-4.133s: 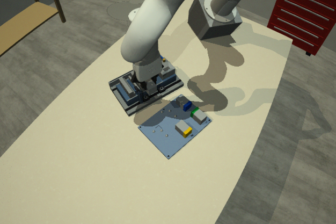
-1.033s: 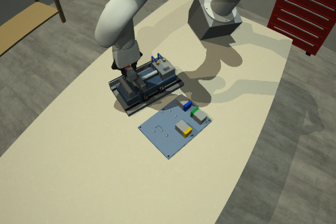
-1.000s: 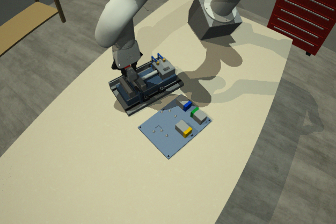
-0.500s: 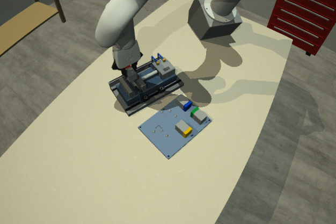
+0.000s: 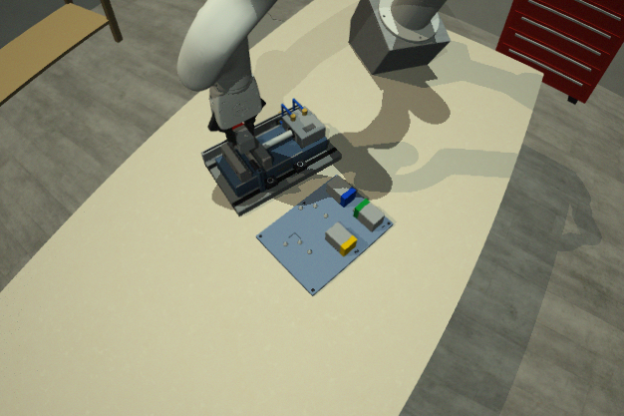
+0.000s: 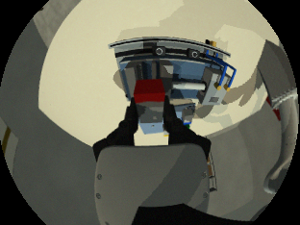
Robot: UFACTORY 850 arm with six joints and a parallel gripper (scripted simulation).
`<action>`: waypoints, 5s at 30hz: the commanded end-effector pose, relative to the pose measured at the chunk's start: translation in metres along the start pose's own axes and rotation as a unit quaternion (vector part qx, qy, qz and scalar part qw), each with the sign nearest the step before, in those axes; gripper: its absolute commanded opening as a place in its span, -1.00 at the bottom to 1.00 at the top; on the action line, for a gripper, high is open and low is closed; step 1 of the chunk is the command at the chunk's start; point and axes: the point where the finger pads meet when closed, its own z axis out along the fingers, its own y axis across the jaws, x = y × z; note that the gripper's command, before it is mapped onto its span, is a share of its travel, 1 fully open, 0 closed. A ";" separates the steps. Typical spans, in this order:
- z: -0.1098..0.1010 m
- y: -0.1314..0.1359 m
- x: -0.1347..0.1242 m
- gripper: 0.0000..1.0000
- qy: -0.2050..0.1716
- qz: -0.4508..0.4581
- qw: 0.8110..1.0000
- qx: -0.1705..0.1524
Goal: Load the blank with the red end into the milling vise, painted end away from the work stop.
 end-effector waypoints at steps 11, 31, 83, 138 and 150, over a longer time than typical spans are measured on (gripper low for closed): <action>0.025 0.000 -0.001 -1.00 0.000 0.000 1.000 0.001; 0.024 0.000 -0.001 -1.00 0.000 0.000 1.000 0.001; 0.021 0.000 -0.001 -1.00 0.000 0.000 1.000 0.001; 0.026 0.000 -0.001 -1.00 0.000 0.000 1.000 0.001; 0.027 0.000 -0.001 -1.00 0.000 0.000 1.000 0.001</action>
